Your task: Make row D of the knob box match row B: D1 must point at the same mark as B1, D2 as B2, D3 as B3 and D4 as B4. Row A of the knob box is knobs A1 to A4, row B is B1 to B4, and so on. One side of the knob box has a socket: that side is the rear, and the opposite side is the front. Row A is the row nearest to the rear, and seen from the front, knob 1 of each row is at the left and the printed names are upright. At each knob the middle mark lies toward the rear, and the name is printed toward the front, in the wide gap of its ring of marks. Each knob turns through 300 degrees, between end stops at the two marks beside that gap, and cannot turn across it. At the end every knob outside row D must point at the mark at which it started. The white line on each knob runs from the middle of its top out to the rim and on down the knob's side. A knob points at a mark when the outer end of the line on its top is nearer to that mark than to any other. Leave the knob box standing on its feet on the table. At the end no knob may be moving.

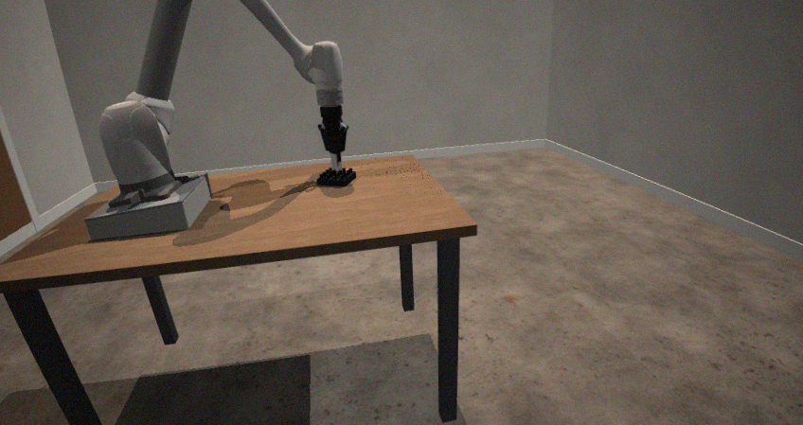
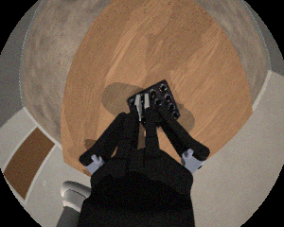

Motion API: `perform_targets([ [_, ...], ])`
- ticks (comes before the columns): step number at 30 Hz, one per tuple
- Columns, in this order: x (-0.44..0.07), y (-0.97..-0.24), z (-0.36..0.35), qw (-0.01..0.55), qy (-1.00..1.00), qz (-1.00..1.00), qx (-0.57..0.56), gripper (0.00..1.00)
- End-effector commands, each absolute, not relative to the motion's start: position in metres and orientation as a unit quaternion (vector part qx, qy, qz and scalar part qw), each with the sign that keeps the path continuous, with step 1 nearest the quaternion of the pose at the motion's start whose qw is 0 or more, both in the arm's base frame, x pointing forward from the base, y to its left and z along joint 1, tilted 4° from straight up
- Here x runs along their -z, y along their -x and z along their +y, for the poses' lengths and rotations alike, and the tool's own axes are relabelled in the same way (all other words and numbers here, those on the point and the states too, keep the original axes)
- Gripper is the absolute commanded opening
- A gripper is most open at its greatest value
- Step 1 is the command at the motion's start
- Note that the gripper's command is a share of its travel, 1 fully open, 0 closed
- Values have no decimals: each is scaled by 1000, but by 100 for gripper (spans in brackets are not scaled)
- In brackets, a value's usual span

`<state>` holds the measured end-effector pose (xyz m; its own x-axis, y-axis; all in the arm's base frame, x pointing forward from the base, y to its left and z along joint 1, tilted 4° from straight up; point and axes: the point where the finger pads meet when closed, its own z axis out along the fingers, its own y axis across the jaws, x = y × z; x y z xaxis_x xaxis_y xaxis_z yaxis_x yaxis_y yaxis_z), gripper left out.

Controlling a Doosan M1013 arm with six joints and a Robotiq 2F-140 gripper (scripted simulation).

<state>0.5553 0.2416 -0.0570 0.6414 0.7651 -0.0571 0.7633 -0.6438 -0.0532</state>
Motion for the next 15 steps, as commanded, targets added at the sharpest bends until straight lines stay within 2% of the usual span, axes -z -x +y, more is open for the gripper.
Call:
perform_targets([
  [1, 57, -555, 242, 10, 915, -403, -37, 5],
  [15, 57, -555, 242, 4, 969, -245, -39, 5],
])
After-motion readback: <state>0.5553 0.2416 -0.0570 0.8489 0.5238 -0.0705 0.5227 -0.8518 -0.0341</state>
